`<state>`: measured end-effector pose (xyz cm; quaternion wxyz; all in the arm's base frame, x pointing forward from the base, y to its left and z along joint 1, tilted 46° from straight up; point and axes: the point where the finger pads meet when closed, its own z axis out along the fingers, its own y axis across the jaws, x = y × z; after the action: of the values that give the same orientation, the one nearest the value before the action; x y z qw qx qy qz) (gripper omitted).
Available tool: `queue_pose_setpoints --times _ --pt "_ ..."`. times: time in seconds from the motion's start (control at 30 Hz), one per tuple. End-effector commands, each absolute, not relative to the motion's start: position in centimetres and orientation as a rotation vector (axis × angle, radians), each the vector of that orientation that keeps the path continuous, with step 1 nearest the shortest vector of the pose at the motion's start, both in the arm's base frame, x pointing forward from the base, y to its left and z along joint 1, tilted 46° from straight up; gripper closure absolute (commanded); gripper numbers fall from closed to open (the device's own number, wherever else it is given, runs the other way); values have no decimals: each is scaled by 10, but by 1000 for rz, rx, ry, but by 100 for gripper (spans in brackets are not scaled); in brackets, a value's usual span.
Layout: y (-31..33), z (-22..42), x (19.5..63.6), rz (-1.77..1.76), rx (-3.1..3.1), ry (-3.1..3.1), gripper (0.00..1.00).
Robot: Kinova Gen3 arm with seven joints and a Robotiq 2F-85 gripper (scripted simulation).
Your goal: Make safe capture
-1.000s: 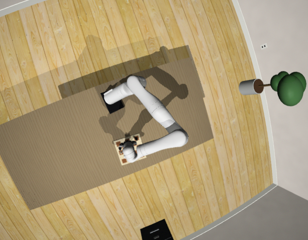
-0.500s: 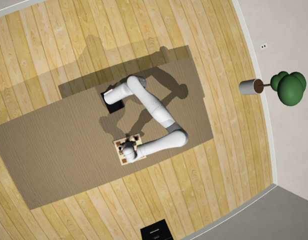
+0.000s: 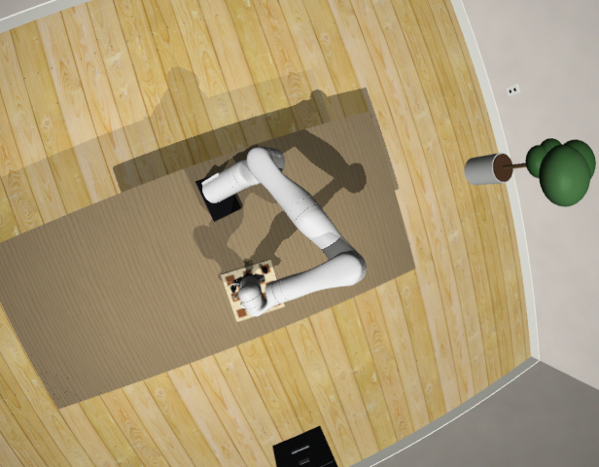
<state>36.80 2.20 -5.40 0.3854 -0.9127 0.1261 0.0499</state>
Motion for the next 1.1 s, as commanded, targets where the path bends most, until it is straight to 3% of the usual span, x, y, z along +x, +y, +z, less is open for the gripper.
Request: queue_pose_setpoints --times 0.0,1.07 --pt "21 -54 368 125 -2325 322 100" --pt "-50 16 368 125 -2325 322 100"
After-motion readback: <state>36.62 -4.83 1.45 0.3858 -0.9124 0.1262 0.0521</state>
